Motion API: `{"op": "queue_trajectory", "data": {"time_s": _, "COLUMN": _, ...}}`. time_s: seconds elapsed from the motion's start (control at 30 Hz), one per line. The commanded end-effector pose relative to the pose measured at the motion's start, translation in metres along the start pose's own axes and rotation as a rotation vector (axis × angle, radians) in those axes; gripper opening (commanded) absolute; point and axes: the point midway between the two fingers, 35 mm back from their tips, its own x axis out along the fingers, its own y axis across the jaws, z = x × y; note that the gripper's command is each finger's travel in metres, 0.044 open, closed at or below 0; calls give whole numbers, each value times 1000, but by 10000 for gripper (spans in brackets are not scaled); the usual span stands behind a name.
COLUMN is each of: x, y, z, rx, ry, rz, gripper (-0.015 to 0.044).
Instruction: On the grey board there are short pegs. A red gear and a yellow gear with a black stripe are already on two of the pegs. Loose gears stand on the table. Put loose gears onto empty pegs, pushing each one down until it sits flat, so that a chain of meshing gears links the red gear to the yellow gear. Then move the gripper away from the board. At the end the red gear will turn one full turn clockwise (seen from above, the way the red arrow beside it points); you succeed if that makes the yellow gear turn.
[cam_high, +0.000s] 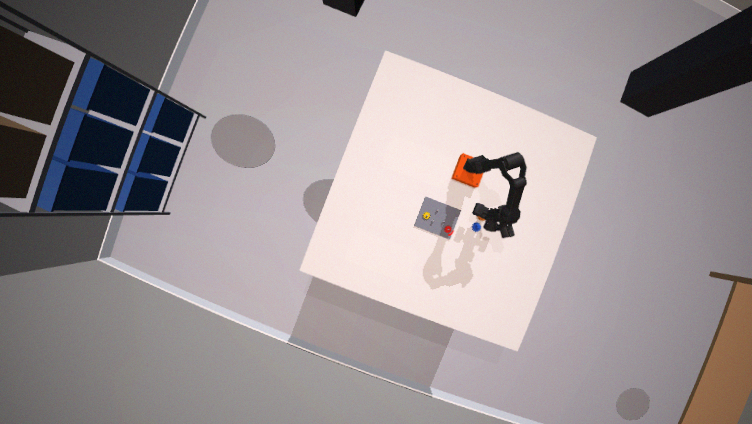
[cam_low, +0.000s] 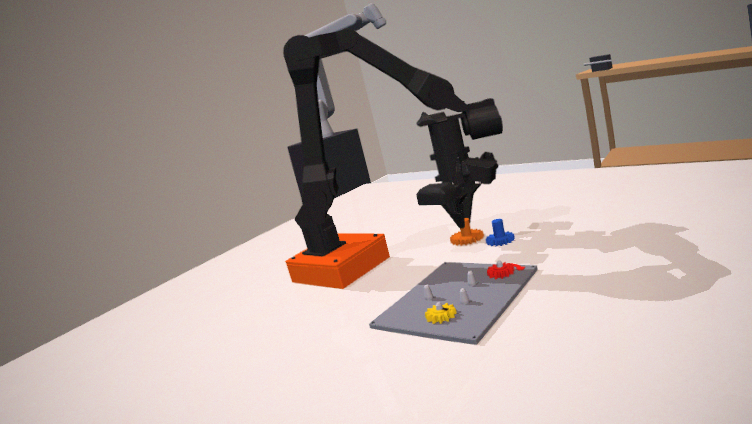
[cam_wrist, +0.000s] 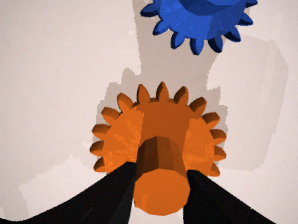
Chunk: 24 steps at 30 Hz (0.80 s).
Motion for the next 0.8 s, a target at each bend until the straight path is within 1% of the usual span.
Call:
{"op": "queue_trajectory", "data": {"time_s": 0.0, "x": 0, "y": 0, "z": 0, "rx": 5, "ry": 1, "rz": 1, "gripper": 26}}
{"op": "queue_trajectory", "data": {"time_s": 0.1, "x": 0, "y": 0, "z": 0, "rx": 5, "ry": 1, "rz": 1, "gripper": 0}}
{"op": "queue_trajectory", "data": {"time_s": 0.33, "x": -10, "y": 7, "z": 7, "rx": 38, "ry": -45, "rz": 49, "gripper": 0}}
{"op": "queue_trajectory", "data": {"time_s": 0.77, "x": -40, "y": 9, "z": 11, "rx": 36, "ry": -44, "rz": 47, "gripper": 0}}
